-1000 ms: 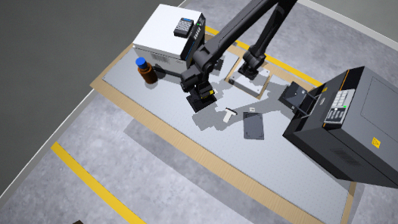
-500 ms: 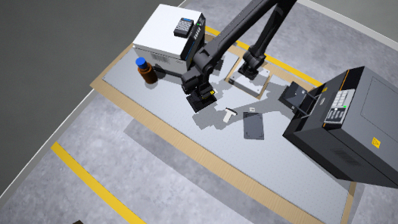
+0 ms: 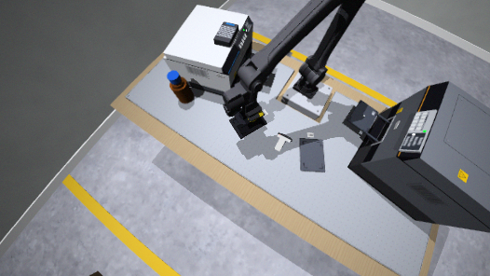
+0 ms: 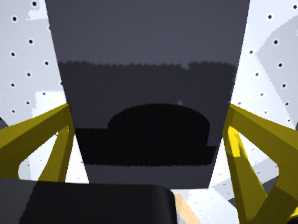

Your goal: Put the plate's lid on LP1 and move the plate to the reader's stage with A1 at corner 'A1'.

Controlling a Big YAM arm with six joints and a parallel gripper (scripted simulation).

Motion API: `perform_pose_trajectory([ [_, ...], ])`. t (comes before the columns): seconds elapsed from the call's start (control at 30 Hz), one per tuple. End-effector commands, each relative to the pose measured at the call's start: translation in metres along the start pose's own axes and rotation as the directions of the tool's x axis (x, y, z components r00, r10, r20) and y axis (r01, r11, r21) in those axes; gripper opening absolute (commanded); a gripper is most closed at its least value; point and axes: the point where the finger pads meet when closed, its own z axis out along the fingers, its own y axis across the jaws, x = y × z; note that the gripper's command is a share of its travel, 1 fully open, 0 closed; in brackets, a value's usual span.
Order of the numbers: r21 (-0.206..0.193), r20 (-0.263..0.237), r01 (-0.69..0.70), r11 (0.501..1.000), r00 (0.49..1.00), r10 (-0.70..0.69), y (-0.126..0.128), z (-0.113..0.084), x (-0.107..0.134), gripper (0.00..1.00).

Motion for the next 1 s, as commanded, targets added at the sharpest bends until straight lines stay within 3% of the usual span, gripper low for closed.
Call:
perform_pose_trajectory([
  [0.0, 0.002, 0.037, -0.024, 1.0, 0.999, 0.024, -0.001, -0.017, -0.015, 0.85],
  [0.33, 0.004, -0.002, -0.006, 1.0, 1.0, 0.006, -0.001, 0.011, -0.003, 0.85],
  [0.97, 0.002, -0.011, 0.001, 1.0, 1.0, -0.001, -0.005, 0.029, 0.0, 0.85],
])
